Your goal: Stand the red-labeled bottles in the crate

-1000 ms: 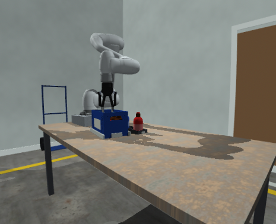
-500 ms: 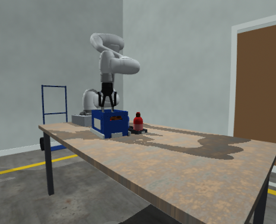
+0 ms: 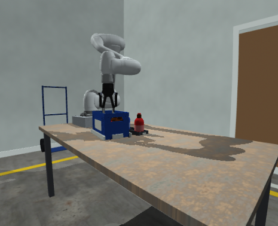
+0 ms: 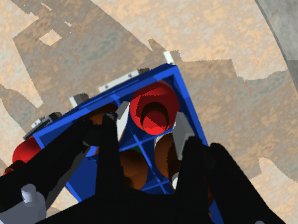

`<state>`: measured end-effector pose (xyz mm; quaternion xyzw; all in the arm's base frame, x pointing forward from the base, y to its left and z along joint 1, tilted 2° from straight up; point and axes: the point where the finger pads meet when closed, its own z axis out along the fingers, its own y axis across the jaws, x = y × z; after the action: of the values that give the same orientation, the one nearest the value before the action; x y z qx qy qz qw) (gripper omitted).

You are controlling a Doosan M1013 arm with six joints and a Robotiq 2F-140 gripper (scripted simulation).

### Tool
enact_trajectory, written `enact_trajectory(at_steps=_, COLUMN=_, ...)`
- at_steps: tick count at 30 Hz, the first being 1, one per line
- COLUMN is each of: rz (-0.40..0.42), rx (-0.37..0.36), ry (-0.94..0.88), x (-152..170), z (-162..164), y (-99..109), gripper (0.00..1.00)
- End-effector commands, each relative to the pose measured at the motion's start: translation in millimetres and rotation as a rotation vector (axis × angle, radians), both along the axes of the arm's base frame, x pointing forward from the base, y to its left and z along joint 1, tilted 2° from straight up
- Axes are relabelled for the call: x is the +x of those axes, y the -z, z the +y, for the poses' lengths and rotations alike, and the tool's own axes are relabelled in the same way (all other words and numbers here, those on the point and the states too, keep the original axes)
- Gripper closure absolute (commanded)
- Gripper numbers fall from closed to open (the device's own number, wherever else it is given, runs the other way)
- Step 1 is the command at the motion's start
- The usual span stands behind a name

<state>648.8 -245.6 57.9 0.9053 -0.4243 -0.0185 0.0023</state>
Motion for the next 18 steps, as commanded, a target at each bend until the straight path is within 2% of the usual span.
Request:
enact_trajectory(at_steps=1, rz=0.000, rx=0.000, ry=0.000, x=0.0, z=0.0, y=-0.6, gripper=0.62)
enact_trajectory(at_steps=9, rz=0.000, rx=0.000, ry=0.000, x=0.2, z=0.0, y=-4.6, gripper=0.62)
enact_trajectory(at_steps=18, rz=0.000, rx=0.000, ry=0.000, x=0.7, z=-0.2, y=-19.4, gripper=0.62)
